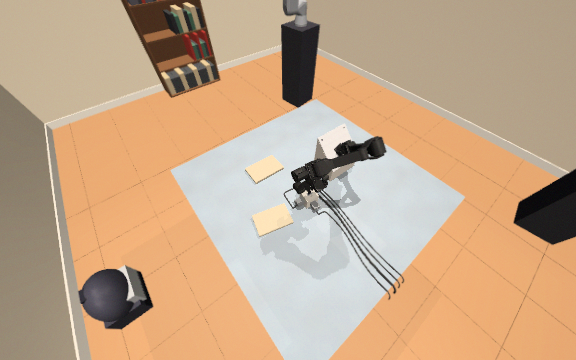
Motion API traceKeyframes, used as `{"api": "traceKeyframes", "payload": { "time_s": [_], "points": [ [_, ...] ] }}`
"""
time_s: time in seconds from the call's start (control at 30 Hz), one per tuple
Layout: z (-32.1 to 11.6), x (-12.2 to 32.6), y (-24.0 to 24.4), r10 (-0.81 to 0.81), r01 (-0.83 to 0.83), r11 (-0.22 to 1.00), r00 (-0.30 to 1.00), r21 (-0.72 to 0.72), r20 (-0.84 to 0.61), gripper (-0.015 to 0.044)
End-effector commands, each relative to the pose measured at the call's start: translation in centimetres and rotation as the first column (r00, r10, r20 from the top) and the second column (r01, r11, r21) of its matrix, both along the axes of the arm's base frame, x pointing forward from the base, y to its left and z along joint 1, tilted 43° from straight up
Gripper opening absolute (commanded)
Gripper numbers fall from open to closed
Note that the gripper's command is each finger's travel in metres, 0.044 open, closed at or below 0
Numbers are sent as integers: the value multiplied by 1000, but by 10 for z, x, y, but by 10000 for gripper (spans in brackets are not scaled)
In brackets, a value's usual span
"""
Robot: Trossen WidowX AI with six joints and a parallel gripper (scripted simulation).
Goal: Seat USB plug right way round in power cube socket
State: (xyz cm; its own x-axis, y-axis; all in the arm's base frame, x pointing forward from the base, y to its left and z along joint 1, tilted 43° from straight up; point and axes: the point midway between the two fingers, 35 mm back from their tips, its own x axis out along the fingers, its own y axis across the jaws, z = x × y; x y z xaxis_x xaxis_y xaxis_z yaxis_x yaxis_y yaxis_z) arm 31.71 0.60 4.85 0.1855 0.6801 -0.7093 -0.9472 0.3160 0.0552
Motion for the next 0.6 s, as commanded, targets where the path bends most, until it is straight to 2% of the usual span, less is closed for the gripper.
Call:
{"api": "traceKeyframes", "payload": {
  "time_s": [0.0,0.57],
  "points": [
    [0,0,0,0,0,1000,1000,0,0,95],
    [6,-1,-5,0,0,1000,1000,0,0,95]
  ]
}}
